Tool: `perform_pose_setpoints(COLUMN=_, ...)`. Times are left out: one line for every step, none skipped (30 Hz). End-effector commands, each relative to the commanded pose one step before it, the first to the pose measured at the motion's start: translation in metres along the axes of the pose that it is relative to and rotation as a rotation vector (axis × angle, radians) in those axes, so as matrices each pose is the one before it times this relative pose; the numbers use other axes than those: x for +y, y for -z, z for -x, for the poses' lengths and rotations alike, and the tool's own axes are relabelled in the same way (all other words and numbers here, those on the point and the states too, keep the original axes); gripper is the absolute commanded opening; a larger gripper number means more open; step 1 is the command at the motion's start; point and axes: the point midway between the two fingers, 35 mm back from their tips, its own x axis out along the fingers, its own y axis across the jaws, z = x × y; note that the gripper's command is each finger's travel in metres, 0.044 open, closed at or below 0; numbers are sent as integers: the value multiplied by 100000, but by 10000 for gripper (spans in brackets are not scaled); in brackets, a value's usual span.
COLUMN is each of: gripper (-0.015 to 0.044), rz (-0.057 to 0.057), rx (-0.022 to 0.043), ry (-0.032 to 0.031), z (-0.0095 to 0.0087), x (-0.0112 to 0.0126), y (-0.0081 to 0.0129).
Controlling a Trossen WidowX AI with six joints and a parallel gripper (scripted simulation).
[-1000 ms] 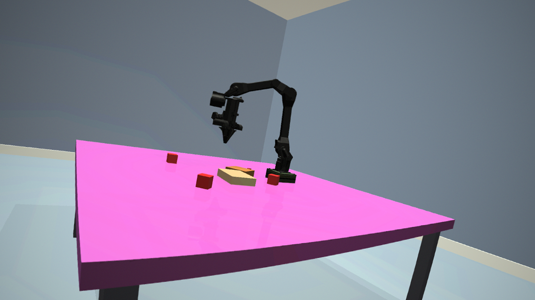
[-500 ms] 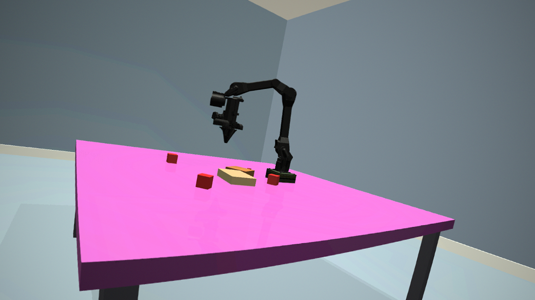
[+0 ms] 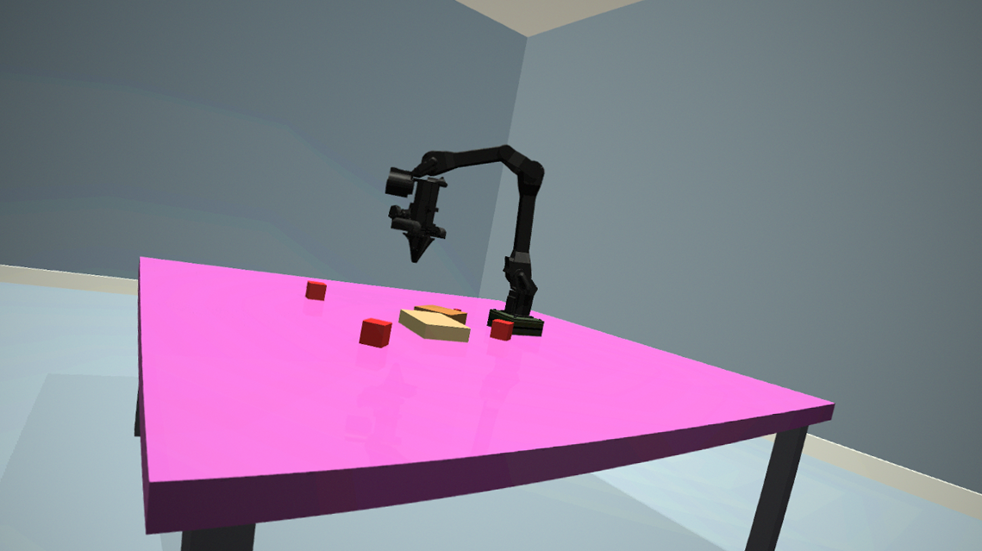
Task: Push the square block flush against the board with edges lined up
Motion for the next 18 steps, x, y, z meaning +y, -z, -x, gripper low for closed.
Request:
perform_pose_setpoints(gripper=0, rz=547, rx=5, ry=-7, z=-44, x=123, y=100)
perform_pose_setpoints(gripper=0, rz=1641, rx=17, ry=-22, z=-131, x=366, y=303)
perform_pose_setpoints(gripper=0, rz=2735, rx=29, ry=-38, z=-219, x=605, y=508)
perform_pose_setpoints(gripper=0, rz=3380, rx=37, ry=-47, z=-271, x=740, y=629)
perform_pose_setpoints(gripper=0, rz=3384, rx=39, ry=-48, z=-271, x=735, y=630)
perform_pose_setpoints(gripper=0, rz=3384, rx=41, ry=-49, z=-272, x=730, y=630)
perform_pose_setpoints(gripper=0, rz=3384, rx=43, ry=-50, z=-272, x=724, y=629)
perform_pose_setpoints(gripper=0, rz=3384, rx=44, ry=-51, z=-272, x=718, y=628)
perform_pose_setpoints(gripper=0, rz=3384, rx=46, ry=-52, z=-273, x=712, y=628)
perform_pose_setpoints(gripper=0, rz=3384, rx=48, ry=-53, z=-273, x=706, y=627)
perform_pose_setpoints(gripper=0, rz=3380, rx=49, ry=-53, z=-273, x=698, y=626)
perform_pose_setpoints(gripper=0, rz=3384, rx=51, ry=-54, z=-273, x=693, y=626)
perform_pose_setpoints(gripper=0, rz=3384, rx=53, ry=-55, z=-273, x=687, y=625)
perform_pose_setpoints(gripper=0, rz=3384, rx=55, ry=-56, z=-273, x=680, y=624)
perform_pose_setpoints(gripper=0, rz=3384, rx=56, ry=-57, z=-273, x=674, y=624)
perform_pose_setpoints(gripper=0, rz=3384, rx=58, ry=-58, z=-273, x=667, y=623)
perform_pose_setpoints(gripper=0, rz=3384, rx=60, ry=-59, z=-273, x=661, y=622)
perform_pose_setpoints(gripper=0, rz=3384, rx=62, ry=-59, z=-273, x=654, y=621)
